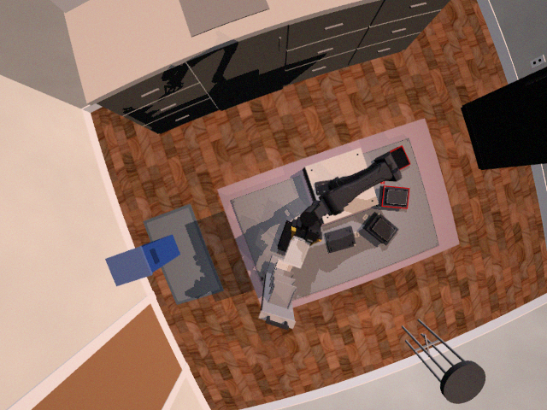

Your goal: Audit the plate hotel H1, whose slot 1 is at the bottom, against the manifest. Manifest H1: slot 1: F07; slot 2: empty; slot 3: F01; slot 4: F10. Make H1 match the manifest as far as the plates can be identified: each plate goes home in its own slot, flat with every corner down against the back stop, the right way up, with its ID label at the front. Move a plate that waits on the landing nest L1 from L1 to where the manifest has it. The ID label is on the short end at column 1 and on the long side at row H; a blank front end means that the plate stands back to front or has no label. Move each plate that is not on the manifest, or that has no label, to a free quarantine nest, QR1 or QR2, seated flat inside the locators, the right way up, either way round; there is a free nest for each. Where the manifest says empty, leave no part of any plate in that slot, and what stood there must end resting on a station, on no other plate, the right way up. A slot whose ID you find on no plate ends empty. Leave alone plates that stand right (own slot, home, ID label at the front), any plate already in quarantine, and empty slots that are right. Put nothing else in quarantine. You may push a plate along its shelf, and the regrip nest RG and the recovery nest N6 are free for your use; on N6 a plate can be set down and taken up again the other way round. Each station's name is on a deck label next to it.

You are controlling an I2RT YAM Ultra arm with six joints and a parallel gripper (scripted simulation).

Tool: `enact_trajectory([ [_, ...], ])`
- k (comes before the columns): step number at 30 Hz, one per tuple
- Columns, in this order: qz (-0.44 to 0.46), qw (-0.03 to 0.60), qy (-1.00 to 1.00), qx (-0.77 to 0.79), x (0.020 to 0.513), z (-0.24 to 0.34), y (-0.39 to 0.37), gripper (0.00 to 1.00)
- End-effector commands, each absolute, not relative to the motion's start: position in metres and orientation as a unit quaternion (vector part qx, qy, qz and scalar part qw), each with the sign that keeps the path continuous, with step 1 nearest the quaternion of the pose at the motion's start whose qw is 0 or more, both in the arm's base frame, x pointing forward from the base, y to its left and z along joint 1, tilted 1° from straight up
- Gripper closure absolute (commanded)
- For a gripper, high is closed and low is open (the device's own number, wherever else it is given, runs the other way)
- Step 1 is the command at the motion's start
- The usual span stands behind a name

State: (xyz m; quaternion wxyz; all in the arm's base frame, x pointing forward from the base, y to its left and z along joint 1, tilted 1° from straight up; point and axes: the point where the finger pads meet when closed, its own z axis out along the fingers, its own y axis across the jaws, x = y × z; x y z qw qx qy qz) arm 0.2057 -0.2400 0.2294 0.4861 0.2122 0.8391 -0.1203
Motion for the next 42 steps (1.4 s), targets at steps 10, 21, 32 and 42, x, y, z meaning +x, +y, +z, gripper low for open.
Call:
enact_trajectory([
  [10,-0.118,0.488,0.839,0.209,0.206,0.243,-0.239,0.14],
  [21,-0.118,0.488,0.839,0.209,0.206,0.252,-0.239,0.14],
  [32,-0.118,0.488,0.839,0.209,0.206,0.262,-0.239,0.14],
  [42,-0.118,0.488,0.839,0.209,0.206,0.271,-0.239,0.14],
])
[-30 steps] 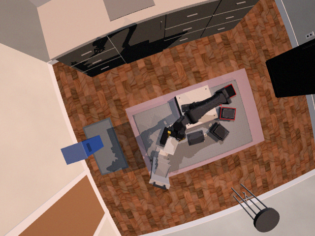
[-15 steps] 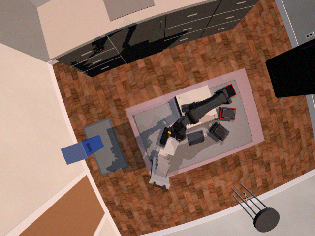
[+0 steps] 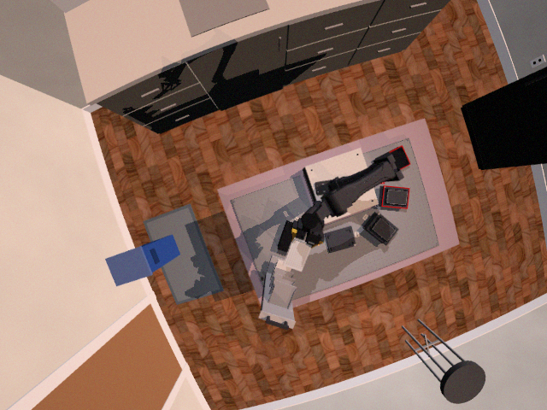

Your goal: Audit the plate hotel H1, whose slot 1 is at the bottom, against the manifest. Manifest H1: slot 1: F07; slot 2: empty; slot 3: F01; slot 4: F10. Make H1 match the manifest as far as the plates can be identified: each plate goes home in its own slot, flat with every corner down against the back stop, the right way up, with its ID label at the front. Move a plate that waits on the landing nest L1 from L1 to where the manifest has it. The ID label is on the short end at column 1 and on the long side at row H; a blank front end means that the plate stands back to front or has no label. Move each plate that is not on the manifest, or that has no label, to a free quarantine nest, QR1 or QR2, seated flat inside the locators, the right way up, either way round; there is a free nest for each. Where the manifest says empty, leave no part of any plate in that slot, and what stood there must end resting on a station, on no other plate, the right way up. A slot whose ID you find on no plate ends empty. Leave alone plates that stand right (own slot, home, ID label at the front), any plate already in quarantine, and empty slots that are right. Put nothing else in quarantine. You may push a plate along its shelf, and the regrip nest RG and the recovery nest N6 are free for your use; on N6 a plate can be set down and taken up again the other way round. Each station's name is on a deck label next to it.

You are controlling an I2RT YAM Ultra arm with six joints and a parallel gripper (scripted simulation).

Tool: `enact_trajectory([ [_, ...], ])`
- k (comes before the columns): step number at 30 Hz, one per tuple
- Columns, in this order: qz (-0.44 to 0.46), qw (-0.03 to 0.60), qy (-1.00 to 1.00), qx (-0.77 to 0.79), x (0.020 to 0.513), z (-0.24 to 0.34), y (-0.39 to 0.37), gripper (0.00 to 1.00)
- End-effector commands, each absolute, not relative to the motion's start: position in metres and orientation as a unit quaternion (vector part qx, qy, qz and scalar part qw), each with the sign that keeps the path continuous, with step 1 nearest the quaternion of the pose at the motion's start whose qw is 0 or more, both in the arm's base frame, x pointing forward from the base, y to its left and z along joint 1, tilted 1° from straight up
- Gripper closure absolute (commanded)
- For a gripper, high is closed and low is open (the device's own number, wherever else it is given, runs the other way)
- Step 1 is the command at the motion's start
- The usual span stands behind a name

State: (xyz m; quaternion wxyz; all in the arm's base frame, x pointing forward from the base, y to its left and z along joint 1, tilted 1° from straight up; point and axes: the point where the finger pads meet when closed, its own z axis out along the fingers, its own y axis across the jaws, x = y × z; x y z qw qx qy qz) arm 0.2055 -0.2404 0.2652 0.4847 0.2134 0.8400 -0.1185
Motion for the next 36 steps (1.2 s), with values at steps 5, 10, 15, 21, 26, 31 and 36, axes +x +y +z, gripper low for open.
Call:
enact_trajectory([
  [5,-0.118,0.488,0.839,0.209,0.2060,0.2763,-0.2388,0.14],
  [10,-0.118,0.488,0.839,0.209,0.2059,0.2771,-0.2388,0.14],
  [15,-0.118,0.488,0.839,0.209,0.2059,0.2763,-0.2388,0.14],
  [21,-0.118,0.488,0.839,0.209,0.2059,0.2758,-0.2388,0.14],
  [26,-0.118,0.488,0.839,0.209,0.2059,0.2756,-0.2388,0.14],
  [31,-0.118,0.488,0.839,0.209,0.2059,0.2755,-0.2388,0.14],
  [36,-0.118,0.488,0.839,0.209,0.2059,0.2754,-0.2388,0.14],
])
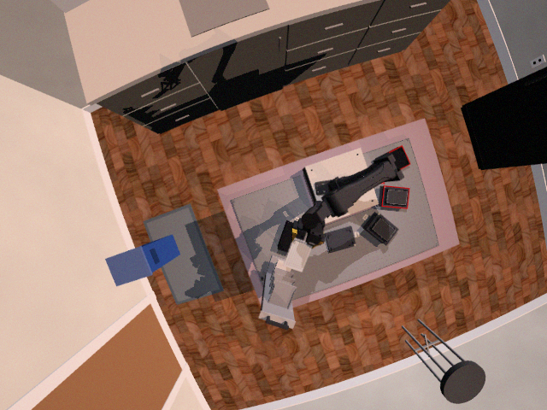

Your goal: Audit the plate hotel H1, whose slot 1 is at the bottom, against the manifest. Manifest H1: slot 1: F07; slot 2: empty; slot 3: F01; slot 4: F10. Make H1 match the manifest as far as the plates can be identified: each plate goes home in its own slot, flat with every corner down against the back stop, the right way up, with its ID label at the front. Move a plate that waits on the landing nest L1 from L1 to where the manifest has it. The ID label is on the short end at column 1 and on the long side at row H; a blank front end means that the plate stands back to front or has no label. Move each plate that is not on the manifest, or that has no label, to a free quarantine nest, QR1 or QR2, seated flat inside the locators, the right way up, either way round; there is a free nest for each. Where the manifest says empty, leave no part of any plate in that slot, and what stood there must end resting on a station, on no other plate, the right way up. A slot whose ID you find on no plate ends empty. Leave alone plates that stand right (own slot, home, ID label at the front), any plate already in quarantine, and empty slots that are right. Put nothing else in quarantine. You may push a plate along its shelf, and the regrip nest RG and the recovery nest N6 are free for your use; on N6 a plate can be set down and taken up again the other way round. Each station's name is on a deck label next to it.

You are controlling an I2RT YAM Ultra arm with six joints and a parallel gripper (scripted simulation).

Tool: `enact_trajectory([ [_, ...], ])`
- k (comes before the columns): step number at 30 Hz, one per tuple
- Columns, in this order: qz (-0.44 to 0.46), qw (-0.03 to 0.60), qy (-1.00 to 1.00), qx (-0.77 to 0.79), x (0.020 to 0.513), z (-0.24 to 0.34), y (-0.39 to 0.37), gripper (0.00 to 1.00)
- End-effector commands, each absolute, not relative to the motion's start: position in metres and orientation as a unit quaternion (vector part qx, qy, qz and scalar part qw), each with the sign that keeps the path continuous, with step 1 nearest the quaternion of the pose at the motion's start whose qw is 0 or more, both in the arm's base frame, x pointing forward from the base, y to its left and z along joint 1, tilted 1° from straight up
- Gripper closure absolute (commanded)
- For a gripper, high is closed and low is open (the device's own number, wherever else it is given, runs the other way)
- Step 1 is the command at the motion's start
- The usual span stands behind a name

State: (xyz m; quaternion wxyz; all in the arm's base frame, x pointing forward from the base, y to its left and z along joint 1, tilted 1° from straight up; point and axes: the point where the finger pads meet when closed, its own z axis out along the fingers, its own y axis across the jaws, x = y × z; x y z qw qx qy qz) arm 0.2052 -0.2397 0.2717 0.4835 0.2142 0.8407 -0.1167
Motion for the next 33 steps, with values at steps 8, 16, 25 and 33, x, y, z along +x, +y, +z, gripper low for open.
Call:
enact_trajectory([
  [8,-0.118,0.488,0.839,0.209,0.209,0.275,-0.240,0.14],
  [16,-0.118,0.488,0.839,0.209,0.216,0.276,-0.244,0.14],
  [25,-0.118,0.488,0.839,0.209,0.222,0.278,-0.247,0.14],
  [33,-0.118,0.489,0.839,0.209,0.229,0.278,-0.251,0.14],
])
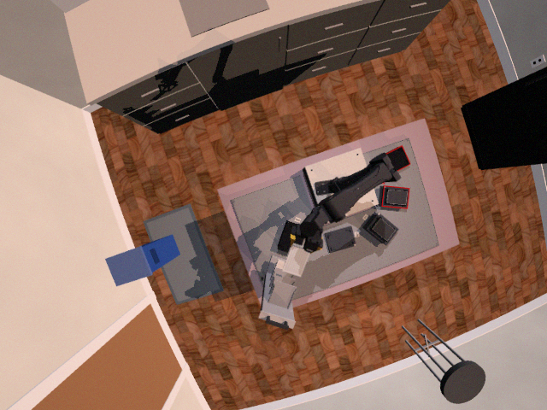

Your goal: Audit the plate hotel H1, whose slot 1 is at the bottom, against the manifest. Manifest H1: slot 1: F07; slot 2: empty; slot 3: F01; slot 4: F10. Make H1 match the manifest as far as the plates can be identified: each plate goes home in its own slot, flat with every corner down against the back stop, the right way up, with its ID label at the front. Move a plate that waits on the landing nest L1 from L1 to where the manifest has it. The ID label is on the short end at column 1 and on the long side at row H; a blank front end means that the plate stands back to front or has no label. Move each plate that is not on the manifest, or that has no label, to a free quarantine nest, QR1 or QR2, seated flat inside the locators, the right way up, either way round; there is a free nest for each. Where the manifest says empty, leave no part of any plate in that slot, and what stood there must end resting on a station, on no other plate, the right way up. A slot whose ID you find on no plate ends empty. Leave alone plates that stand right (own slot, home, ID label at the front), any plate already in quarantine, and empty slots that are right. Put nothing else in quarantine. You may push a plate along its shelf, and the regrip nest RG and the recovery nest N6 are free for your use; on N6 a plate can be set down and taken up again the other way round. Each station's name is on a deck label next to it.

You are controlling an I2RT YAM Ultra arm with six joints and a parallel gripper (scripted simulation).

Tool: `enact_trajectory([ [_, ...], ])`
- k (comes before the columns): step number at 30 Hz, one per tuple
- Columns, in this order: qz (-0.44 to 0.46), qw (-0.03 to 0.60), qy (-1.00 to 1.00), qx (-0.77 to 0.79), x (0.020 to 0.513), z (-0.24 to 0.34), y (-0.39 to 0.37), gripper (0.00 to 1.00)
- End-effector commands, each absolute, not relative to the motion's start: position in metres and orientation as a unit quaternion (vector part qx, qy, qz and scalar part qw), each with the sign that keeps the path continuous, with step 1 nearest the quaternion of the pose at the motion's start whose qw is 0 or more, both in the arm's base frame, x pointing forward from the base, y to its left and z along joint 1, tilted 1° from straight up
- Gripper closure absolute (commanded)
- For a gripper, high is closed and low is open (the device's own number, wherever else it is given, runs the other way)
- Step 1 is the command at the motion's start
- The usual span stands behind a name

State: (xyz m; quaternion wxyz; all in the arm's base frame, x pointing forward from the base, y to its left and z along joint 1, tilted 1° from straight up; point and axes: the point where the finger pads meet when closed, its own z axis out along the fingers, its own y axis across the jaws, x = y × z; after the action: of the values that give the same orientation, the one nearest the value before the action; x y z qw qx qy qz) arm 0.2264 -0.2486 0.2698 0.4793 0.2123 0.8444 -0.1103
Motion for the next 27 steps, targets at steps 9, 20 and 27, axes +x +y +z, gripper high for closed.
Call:
enact_trajectory([
  [9,-0.118,0.489,0.839,0.209,0.235,0.279,-0.254,0.14],
  [20,-0.118,0.489,0.839,0.209,0.245,0.280,-0.259,0.14],
  [27,-0.118,0.489,0.839,0.209,0.249,0.280,-0.262,0.14],
])
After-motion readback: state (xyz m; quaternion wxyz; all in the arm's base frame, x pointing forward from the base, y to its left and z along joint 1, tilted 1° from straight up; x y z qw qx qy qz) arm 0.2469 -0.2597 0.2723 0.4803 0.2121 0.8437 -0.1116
